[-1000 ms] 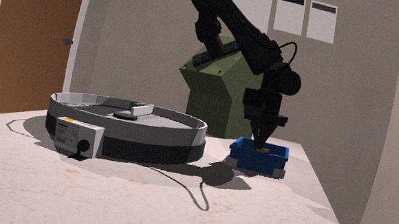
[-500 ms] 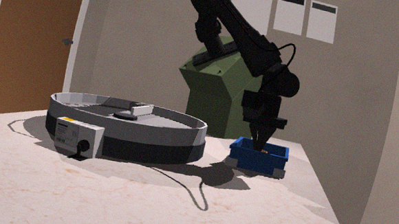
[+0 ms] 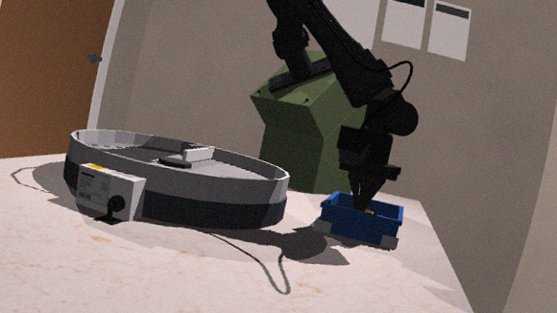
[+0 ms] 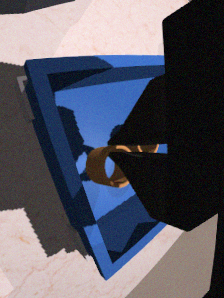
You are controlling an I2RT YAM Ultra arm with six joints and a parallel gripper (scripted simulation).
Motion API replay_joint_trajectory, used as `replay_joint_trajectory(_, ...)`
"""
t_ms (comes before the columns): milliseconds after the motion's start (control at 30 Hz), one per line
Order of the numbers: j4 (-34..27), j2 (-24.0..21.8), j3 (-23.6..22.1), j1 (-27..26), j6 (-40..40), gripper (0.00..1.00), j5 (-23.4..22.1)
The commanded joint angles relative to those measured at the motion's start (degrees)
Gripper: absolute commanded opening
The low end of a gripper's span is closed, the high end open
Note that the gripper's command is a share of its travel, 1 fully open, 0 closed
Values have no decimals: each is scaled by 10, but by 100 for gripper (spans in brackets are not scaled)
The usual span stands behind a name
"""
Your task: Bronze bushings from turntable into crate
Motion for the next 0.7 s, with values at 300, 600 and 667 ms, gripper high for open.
replay_joint_trajectory(300,6,1,18,13,-4,0,-2)
replay_joint_trajectory(600,7,1,18,13,-4,0,-2)
replay_joint_trajectory(667,11,0,17,12,-6,0,-3)
